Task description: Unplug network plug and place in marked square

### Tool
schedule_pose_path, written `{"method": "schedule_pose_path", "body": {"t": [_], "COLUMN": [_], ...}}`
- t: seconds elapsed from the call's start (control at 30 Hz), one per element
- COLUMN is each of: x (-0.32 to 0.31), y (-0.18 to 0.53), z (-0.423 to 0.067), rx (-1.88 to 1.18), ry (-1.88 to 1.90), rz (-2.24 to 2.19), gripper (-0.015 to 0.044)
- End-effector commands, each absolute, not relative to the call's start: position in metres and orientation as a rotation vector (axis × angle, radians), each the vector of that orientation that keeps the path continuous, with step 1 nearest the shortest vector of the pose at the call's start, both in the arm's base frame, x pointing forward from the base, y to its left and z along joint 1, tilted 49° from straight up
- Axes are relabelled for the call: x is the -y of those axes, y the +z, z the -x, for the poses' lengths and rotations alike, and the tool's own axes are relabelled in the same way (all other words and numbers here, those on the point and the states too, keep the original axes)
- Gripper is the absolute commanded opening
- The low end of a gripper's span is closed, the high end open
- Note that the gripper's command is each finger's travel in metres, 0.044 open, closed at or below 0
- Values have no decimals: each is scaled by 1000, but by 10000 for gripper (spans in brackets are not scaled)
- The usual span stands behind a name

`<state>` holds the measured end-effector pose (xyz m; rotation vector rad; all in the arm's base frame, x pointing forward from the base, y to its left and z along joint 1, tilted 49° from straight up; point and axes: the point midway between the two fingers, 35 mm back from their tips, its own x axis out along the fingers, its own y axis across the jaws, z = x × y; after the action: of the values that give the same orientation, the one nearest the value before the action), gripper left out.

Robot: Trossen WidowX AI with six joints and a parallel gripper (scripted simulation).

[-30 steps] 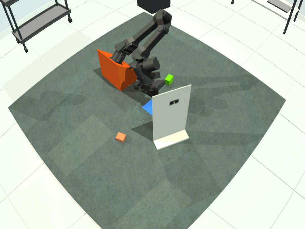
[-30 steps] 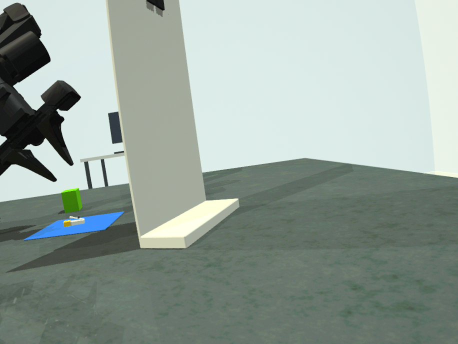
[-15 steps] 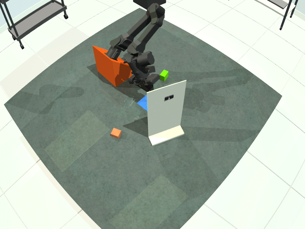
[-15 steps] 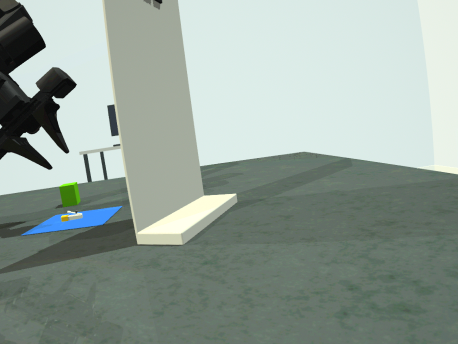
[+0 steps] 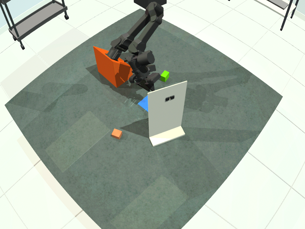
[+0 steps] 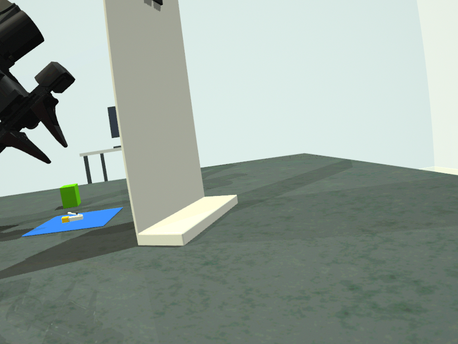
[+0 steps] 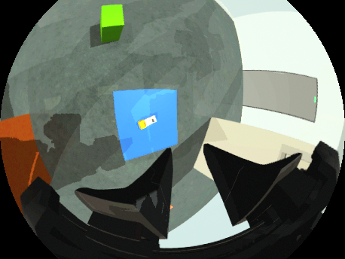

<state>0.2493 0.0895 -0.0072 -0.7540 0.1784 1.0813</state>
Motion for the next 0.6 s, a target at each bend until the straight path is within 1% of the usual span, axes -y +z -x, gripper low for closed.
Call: {"method": "schedule_pose_path", "body": {"t": [0.0,0.57], "x": [-88,-79], "y": [-5,5], "z": [-249,-247], "rx": [-173,-167], "ry": [1082,1077], "rz": [755,750], "gripper": [156,156]}}
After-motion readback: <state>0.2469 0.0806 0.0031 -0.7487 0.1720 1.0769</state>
